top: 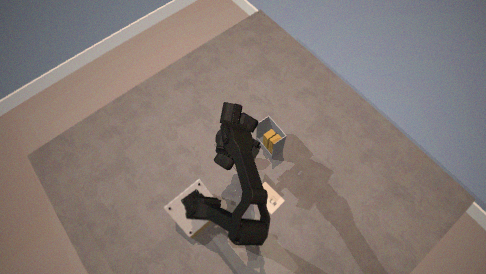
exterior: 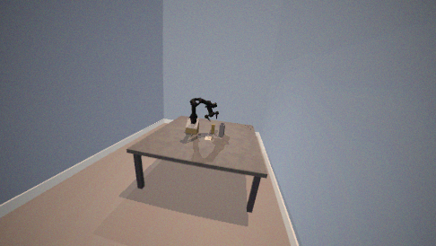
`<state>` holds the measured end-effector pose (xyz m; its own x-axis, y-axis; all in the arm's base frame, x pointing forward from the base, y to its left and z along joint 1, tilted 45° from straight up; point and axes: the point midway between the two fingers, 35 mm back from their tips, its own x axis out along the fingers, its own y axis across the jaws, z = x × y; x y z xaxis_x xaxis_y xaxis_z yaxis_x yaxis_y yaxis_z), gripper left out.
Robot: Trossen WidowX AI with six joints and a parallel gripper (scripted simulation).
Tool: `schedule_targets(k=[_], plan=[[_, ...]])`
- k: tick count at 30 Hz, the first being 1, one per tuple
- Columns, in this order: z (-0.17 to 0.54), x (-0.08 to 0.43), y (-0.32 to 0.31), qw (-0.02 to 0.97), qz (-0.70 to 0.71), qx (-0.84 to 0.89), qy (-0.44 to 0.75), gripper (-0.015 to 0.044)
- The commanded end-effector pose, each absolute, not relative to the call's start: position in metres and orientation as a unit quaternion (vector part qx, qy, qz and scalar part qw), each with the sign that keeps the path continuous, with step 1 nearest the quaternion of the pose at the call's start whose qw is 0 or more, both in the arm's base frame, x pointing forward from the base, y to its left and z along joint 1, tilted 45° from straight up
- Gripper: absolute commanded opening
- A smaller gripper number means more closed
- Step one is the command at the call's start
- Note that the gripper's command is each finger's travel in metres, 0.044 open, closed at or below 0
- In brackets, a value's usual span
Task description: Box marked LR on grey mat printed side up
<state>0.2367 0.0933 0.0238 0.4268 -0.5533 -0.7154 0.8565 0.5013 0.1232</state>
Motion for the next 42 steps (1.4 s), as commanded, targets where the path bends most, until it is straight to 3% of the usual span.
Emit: schedule_targets(k=[1,42], plan=[[0.024,0.236,0.092,0.817,-0.422,0.232,0.317,0.0440],[0.025,0.231,0.081,0.890,-0.149,0.032,0.429,0.0440]])
